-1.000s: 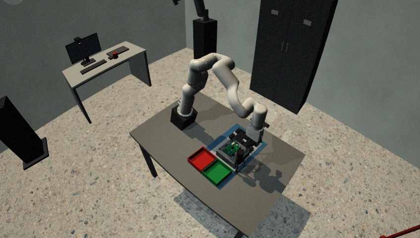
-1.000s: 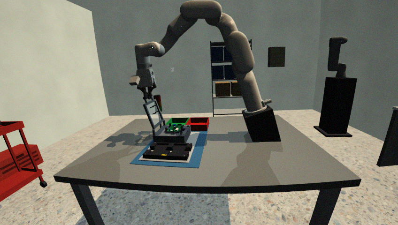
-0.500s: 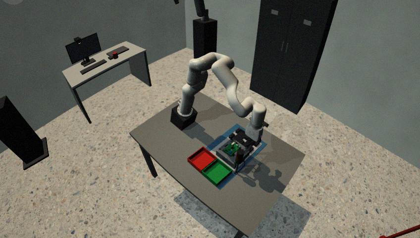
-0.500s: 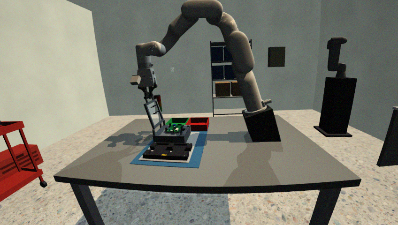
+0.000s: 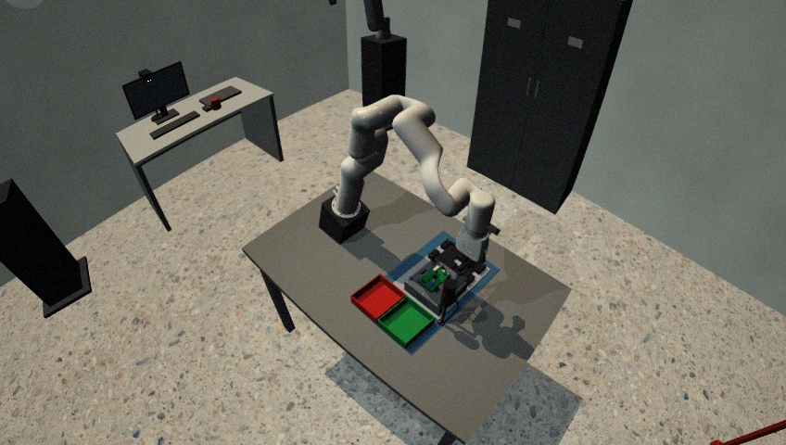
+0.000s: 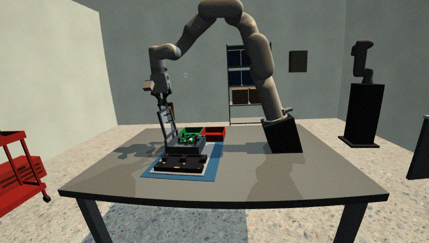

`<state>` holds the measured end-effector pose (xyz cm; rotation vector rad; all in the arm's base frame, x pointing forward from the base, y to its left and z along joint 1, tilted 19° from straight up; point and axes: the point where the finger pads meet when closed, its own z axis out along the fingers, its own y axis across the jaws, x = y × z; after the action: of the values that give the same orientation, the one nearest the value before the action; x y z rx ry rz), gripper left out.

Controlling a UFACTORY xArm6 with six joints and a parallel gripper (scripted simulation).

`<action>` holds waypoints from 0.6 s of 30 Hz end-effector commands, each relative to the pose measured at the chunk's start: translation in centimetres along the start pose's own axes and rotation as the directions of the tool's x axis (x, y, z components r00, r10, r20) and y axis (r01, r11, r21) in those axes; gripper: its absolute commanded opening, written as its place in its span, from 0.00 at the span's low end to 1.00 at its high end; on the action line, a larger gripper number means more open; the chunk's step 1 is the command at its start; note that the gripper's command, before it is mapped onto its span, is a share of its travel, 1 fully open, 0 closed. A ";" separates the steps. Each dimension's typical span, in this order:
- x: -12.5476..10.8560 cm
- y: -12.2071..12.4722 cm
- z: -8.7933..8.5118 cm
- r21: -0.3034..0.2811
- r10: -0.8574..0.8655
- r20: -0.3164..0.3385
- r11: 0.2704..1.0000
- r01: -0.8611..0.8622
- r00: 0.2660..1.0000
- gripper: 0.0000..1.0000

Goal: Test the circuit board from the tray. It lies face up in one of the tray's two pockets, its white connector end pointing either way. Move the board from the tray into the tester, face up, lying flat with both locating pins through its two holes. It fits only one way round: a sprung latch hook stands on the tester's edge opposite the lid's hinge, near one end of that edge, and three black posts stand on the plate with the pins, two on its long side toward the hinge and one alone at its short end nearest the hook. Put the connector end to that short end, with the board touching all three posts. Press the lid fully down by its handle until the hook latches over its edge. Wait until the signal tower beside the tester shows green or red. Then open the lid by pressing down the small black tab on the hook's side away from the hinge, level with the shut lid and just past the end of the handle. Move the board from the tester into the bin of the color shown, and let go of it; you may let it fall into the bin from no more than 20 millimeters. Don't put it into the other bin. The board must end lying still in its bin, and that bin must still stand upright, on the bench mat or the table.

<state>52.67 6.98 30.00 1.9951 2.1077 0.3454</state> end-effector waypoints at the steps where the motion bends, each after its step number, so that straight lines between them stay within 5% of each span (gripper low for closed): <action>1: 0.0 -0.7 -0.2 -0.003 0.000 0.000 1.000 0.000 1.000 0.00; 18: 0.0 -3.9 -0.3 -0.003 0.000 0.000 1.000 0.000 1.000 0.00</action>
<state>49.73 6.82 29.28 1.9946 2.1071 0.3466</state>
